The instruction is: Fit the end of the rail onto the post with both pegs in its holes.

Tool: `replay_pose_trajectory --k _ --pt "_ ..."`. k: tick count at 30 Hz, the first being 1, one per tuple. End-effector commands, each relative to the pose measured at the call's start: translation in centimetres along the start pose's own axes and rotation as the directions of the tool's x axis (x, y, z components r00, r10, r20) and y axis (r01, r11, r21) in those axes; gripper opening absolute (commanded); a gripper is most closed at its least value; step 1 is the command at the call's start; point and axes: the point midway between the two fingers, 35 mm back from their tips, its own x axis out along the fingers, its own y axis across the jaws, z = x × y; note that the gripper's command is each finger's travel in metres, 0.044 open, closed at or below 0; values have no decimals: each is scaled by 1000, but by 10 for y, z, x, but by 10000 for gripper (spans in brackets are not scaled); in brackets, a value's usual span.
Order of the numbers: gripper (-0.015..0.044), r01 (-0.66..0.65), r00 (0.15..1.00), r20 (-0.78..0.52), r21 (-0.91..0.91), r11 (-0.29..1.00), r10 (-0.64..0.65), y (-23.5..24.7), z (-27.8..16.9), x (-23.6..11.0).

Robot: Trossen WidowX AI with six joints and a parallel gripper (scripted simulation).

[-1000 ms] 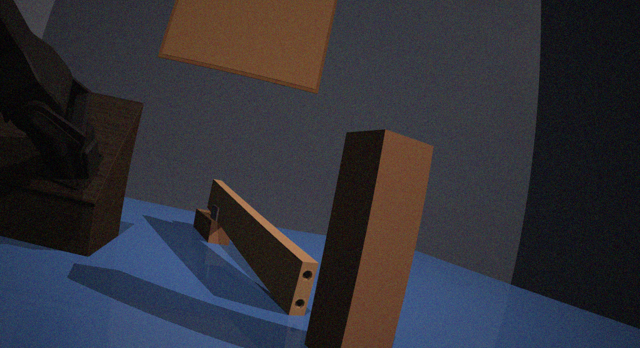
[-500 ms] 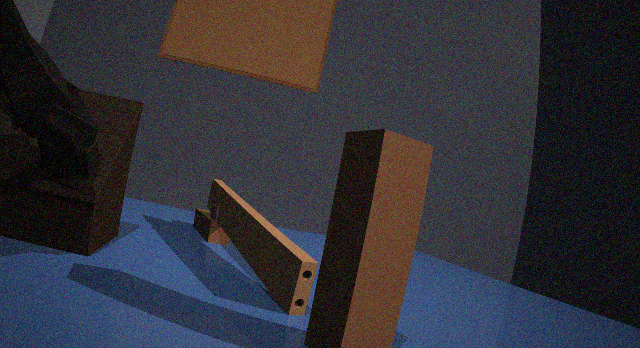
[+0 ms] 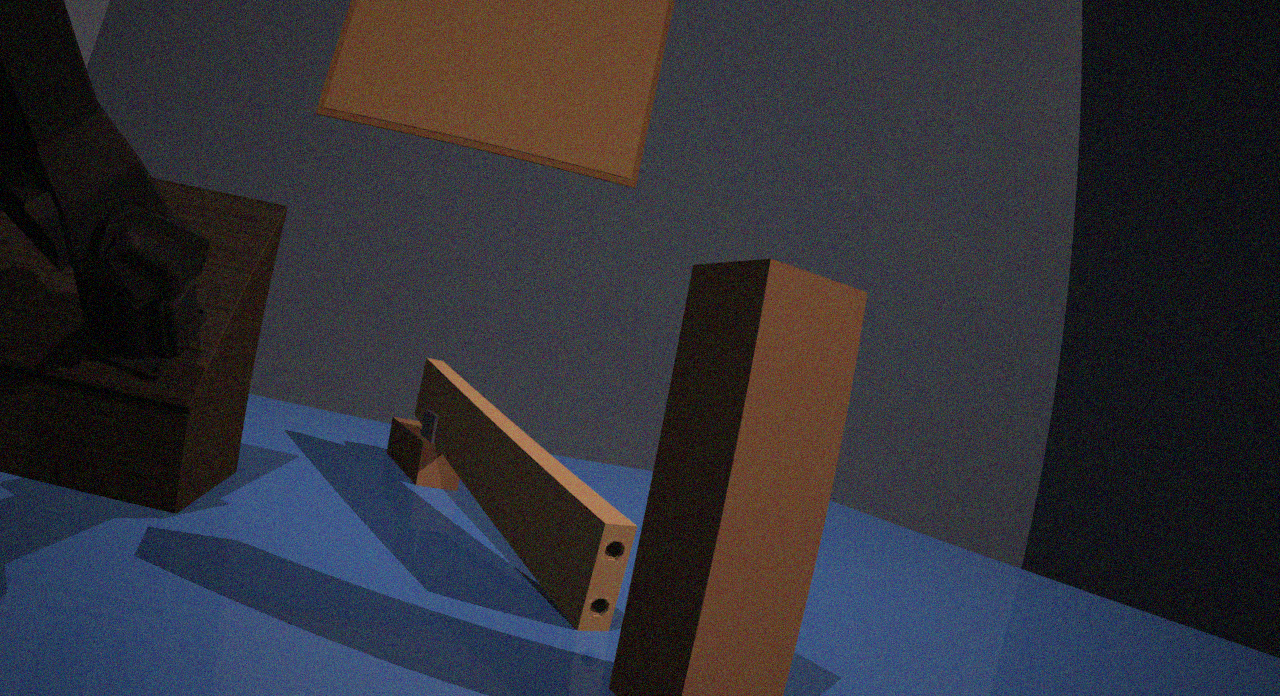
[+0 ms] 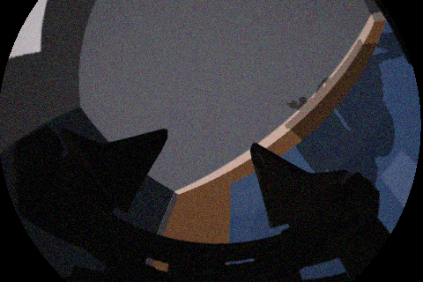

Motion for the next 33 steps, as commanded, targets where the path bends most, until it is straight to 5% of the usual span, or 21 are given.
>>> replay_pose_trajectory --k 1,16,33 --pt "440 20 996 -86 -82 996 -27 1 -23 -26" --pt "440 -46 887 -436 -415 909 -154 -10 -106 -147" --pt "440 -418 586 -755 -594 688 -296 -19 -151 -324"
